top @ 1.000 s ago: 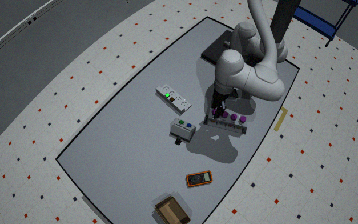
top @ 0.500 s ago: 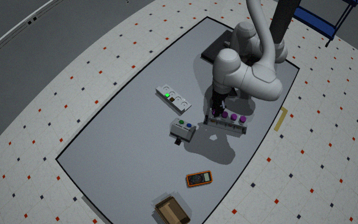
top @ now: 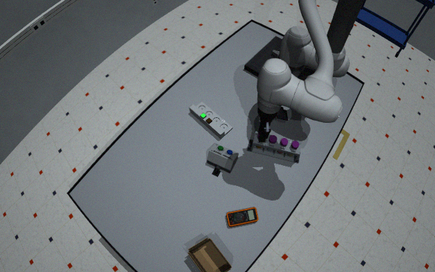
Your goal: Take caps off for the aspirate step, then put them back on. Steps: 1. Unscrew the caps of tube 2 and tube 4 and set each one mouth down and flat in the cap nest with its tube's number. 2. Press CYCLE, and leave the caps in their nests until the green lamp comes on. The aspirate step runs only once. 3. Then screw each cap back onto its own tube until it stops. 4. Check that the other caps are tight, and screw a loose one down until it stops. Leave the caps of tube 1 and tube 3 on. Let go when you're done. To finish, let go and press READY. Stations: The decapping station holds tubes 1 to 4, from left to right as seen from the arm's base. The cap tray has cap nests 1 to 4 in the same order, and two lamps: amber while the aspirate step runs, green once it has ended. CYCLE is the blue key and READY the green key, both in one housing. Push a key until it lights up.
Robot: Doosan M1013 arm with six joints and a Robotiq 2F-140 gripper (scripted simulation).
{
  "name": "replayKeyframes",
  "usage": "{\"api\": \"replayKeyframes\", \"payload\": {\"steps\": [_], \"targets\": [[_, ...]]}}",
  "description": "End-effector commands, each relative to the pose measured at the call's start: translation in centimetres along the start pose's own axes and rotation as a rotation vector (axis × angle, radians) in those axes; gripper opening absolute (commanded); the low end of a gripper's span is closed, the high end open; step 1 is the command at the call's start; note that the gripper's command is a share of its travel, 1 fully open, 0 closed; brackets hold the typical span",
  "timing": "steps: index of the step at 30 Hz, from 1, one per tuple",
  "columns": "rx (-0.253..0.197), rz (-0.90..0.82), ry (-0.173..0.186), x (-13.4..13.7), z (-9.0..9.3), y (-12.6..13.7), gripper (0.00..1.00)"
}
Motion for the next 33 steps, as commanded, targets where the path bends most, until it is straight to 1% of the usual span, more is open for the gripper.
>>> {"api": "replayKeyframes", "payload": {"steps": [1, 7, 9, 14, 20, 21, 33], "targets": [[-0.011, 0.247, -0.005, 0.07, -0.06, -0.01, 0.30], [-0.011, 0.547, -0.004, 0.07, -0.05, -0.01, 0.30], [-0.011, 0.547, -0.004, 0.07, -0.05, -0.01, 0.30], [-0.012, 0.794, -0.002, 0.07, -0.04, -0.01, 0.30], [-0.012, 0.794, -0.002, 0.07, -0.04, -0.01, 0.30], [-0.012, 0.794, -0.002, 0.07, 0.03, -0.01, 0.41], [-0.012, 0.794, -0.002, 0.07, 0.03, -0.01, 0.41]]}}
Point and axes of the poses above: the point where the finger pads meet when closed, its own z axis out along the fingers, its own x axis across the jaws, y = z × x, the point moved 3 cm from there along -z, back along the fingers, and after that the axes turned 15 degrees about -z, right-handed, at the moved point
